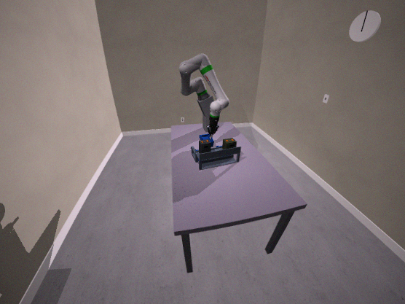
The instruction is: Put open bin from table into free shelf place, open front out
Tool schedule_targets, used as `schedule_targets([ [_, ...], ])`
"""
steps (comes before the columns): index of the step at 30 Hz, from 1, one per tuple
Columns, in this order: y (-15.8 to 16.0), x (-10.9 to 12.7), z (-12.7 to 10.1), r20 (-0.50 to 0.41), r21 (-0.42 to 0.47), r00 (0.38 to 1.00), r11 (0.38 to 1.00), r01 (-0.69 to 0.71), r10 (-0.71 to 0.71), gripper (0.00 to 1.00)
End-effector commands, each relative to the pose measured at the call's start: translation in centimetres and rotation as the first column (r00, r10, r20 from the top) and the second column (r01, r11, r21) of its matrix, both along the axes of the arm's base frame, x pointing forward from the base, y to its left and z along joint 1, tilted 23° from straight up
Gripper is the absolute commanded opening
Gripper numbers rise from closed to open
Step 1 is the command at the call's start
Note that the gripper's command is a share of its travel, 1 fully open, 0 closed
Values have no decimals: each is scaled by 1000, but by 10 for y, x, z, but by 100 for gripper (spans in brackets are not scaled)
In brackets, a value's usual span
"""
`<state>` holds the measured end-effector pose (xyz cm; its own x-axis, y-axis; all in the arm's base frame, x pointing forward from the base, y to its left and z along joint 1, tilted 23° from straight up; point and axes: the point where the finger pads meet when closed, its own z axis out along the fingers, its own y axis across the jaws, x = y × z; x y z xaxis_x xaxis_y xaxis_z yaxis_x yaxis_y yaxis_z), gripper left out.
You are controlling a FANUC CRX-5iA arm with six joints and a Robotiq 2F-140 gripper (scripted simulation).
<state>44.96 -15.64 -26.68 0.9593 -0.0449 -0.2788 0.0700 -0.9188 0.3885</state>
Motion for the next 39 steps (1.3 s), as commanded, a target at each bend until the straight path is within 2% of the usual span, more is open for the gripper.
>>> schedule_targets([
  [1,0,1,0,0,0,1000,1000,0,0,0],
  [39,1,22,-1,0,0,1000,1000,0,0,0],
])
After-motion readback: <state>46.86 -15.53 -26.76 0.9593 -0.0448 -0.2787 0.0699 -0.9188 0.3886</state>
